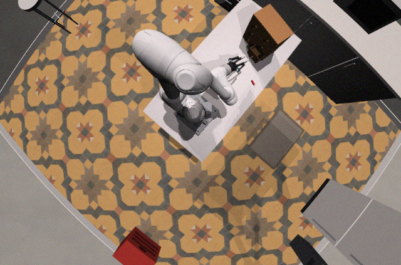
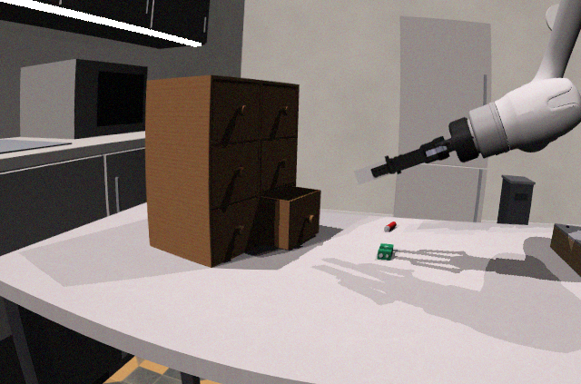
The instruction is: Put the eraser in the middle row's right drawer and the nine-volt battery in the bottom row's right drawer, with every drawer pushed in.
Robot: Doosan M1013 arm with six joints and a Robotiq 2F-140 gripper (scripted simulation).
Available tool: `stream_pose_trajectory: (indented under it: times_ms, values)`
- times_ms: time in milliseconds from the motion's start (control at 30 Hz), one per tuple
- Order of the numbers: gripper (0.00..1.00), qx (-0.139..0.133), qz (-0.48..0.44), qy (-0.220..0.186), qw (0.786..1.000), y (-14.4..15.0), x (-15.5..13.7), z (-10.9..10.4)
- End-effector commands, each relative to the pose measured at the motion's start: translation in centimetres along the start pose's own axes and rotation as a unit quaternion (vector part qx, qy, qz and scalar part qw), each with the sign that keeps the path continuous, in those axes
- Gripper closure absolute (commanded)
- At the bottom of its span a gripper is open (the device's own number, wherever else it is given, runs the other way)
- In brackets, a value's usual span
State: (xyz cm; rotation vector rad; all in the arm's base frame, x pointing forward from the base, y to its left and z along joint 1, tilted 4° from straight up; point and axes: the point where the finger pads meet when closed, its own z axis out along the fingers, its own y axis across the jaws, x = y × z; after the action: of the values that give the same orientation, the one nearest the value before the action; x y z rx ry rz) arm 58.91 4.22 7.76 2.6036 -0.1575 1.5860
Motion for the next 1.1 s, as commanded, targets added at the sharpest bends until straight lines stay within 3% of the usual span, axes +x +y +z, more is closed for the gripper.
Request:
stream_pose_trajectory:
  times_ms: [0, 333, 1067]
  values:
    - [0.80, 0.000, 0.000, -0.017, 1.000, 0.0, 0.1, -0.4]
    - [0.80, -0.001, 0.000, -0.088, 0.996, 0.0, 0.7, -1.9]
    - [0.80, -0.002, 0.000, -0.170, 0.985, 0.1, 1.4, -3.7]
